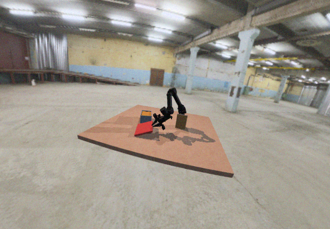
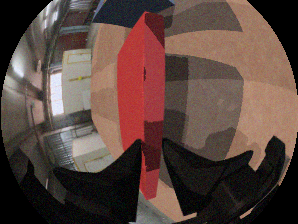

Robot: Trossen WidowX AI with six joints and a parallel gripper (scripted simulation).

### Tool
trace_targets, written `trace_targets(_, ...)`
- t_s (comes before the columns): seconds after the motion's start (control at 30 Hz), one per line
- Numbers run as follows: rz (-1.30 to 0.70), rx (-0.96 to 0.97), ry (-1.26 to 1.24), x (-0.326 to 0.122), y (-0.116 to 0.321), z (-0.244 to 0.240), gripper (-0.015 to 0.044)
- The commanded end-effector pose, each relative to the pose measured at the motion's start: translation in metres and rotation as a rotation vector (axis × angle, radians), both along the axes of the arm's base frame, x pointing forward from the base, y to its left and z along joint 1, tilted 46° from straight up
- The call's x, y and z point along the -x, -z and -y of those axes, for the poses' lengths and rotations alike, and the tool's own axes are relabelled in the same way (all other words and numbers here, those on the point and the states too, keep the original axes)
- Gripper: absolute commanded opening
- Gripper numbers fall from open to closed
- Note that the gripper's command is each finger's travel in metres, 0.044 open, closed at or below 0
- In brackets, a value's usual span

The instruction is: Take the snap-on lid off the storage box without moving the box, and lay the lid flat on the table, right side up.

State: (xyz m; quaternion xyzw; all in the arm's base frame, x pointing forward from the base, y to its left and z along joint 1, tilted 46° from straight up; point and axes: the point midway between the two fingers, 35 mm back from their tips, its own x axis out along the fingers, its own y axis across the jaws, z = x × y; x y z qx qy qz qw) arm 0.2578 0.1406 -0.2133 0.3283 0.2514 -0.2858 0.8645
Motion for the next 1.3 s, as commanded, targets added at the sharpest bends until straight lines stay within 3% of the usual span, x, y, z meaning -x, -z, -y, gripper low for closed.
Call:
trace_targets(0.0,-0.014,0.011,0.007,-0.001,-0.001,-0.002,0.0079)
trace_targets(0.23,-0.017,0.014,0.009,-0.001,-0.001,-0.002,0.0263)
trace_targets(0.3,-0.017,0.014,0.009,-0.001,-0.001,-0.002,0.0275)
trace_targets(0.5,-0.018,0.013,0.009,0.009,-0.004,0.000,0.0433)
trace_targets(1.27,-0.022,0.012,0.009,0.055,-0.013,0.006,0.0440)
